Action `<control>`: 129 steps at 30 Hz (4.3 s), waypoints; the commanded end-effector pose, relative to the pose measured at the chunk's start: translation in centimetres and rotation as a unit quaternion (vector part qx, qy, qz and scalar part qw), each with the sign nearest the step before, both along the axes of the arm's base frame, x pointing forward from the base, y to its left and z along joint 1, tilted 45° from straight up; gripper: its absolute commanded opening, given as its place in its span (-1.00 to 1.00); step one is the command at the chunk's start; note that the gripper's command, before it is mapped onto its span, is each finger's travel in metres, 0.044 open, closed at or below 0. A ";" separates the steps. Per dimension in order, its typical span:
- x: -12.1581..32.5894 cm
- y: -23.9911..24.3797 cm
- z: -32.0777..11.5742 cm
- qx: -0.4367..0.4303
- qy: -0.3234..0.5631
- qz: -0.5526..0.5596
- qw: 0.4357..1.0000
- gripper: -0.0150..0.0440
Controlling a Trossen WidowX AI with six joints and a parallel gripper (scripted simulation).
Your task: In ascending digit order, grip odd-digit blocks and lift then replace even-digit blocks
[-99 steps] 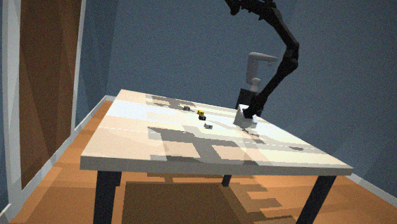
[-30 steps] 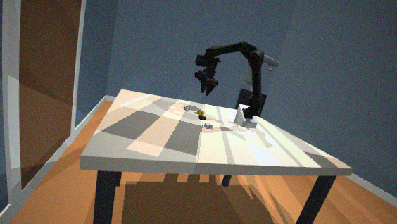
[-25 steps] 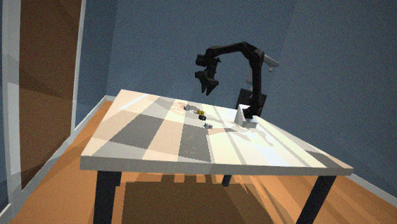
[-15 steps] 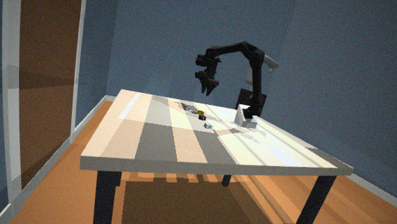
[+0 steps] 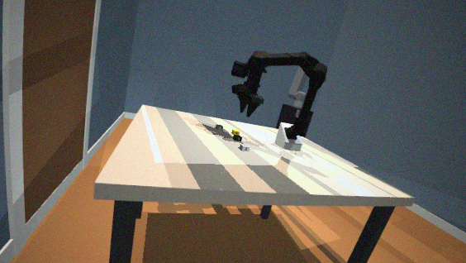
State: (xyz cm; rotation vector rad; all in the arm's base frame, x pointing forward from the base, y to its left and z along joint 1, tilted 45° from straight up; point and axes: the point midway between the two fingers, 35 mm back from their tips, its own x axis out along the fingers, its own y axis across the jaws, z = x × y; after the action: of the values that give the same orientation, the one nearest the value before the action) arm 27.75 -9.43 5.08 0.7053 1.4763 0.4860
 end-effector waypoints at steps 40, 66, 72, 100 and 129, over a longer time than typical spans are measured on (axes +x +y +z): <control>3.1 7.7 7.5 0.008 0.005 -0.003 1.000 0.86; -3.8 -7.9 -8.1 0.001 0.005 -0.003 1.000 0.86; -3.2 -4.0 -12.3 0.002 0.005 -0.003 1.000 0.86; -3.1 0.0 -16.2 0.003 0.004 -0.003 1.000 0.86; -3.1 0.3 -16.5 0.004 0.004 -0.003 1.000 -0.08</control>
State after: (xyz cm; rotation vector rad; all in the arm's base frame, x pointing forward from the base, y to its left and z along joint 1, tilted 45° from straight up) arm 24.66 -9.21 -11.37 0.7120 1.4808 0.4866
